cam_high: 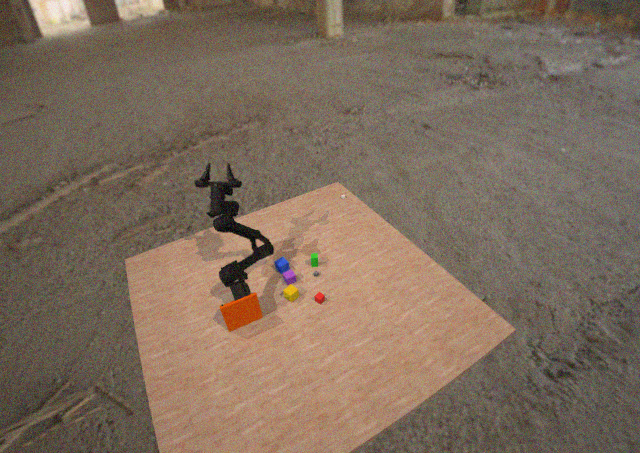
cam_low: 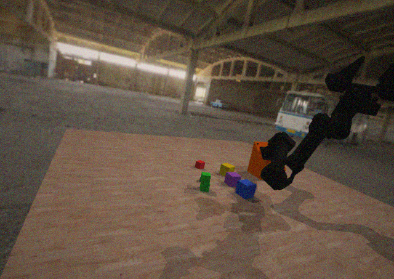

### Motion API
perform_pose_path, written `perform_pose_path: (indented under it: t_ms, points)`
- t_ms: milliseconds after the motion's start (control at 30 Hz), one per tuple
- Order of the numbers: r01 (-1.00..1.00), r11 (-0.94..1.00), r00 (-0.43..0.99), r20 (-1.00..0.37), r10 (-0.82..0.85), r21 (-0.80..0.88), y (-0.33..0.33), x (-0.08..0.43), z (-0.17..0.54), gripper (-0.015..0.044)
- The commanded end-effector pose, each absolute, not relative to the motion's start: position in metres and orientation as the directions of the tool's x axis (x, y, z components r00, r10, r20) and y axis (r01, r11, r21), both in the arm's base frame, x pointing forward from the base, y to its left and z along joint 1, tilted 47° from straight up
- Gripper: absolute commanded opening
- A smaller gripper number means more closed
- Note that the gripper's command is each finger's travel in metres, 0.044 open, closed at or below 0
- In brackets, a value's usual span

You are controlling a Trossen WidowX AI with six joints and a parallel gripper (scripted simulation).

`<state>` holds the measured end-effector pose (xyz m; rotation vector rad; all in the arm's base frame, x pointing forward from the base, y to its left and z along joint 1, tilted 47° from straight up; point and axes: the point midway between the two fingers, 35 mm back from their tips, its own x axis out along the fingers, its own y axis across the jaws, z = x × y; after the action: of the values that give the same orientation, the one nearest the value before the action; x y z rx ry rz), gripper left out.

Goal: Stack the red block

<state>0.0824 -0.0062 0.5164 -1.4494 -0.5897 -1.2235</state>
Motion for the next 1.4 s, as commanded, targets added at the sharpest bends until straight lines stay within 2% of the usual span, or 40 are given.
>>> perform_pose_path:
  t_ms: [0,33,333,700,1067,1367]
  points:
    - [0.868,-0.279,0.342,0.903,-0.261,-0.41,-0.007,0.082,0.517,0.0426]
    - [0.87,-0.277,0.338,0.903,-0.267,-0.407,-0.009,0.08,0.517,0.044]
    - [0.916,-0.191,0.234,0.857,-0.459,-0.352,-0.078,0.029,0.523,0.044]
    - [0.948,0.03,0.242,0.657,-0.714,-0.317,-0.194,0.005,0.496,0.044]
    - [0.905,0.31,0.4,0.331,-0.855,-0.292,-0.299,0.044,0.427,0.044]
    - [0.788,0.561,0.58,0.002,-0.815,-0.254,-0.349,0.109,0.342,0.044]
